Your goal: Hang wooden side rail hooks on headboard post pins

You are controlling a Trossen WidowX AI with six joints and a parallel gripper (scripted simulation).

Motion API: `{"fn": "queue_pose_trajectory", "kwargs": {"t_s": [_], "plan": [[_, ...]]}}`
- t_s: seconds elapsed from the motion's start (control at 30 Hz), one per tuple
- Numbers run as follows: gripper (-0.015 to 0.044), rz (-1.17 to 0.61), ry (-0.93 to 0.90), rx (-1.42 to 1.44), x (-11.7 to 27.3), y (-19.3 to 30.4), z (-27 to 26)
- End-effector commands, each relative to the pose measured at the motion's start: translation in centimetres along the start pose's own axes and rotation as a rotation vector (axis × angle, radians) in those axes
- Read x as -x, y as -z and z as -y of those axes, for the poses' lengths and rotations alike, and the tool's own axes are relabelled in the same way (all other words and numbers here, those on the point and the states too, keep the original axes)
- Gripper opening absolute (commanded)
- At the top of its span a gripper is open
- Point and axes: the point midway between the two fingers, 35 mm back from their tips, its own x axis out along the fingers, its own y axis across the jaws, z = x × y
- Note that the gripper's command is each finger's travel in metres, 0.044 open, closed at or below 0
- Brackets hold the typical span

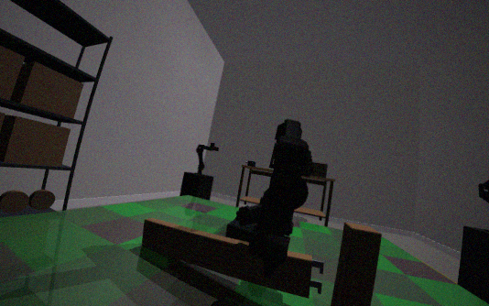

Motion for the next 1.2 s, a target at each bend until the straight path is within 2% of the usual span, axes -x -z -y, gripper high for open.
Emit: {"fn": "queue_pose_trajectory", "kwargs": {"t_s": [0.0,1.17], "plan": [[0.0000,-0.001,-0.009,-0.003,0.18,0.07,-0.07],[0.0000,-0.001,-0.009,-0.003,0.16,0.46,-0.14]]}}
